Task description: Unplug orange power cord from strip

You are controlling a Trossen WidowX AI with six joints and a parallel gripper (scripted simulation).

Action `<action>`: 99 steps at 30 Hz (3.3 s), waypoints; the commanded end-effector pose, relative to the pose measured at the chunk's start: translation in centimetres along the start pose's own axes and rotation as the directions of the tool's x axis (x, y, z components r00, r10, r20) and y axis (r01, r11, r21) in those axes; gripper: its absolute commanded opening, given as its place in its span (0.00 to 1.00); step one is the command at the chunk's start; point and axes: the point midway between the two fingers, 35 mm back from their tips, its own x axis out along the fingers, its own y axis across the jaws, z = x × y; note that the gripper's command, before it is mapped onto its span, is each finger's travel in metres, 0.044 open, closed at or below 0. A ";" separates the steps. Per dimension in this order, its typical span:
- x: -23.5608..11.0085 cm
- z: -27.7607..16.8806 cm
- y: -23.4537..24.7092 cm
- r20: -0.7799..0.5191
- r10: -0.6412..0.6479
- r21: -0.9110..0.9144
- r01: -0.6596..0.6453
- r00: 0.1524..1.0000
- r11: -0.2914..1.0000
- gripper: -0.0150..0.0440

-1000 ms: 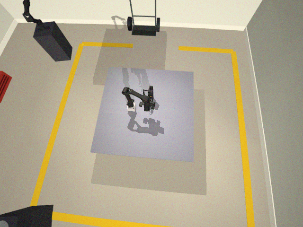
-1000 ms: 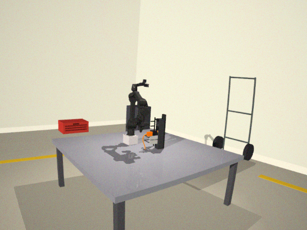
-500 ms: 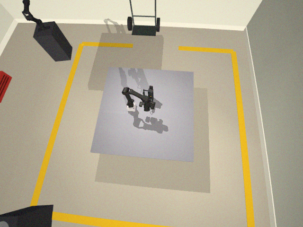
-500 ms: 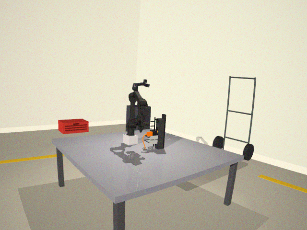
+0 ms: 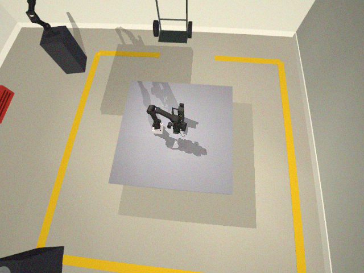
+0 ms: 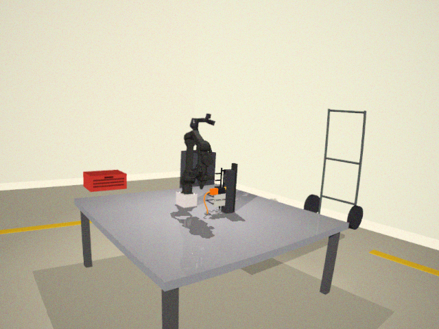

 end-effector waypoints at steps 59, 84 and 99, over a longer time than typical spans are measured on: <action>0.0 0.0 0.0 0.000 0.000 0.000 0.000 1.000 1.000 0.53; -1.2 6.0 0.0 0.009 0.001 -0.004 -0.001 1.000 1.000 1.00; -1.2 6.0 0.0 0.009 0.001 -0.004 -0.001 1.000 1.000 1.00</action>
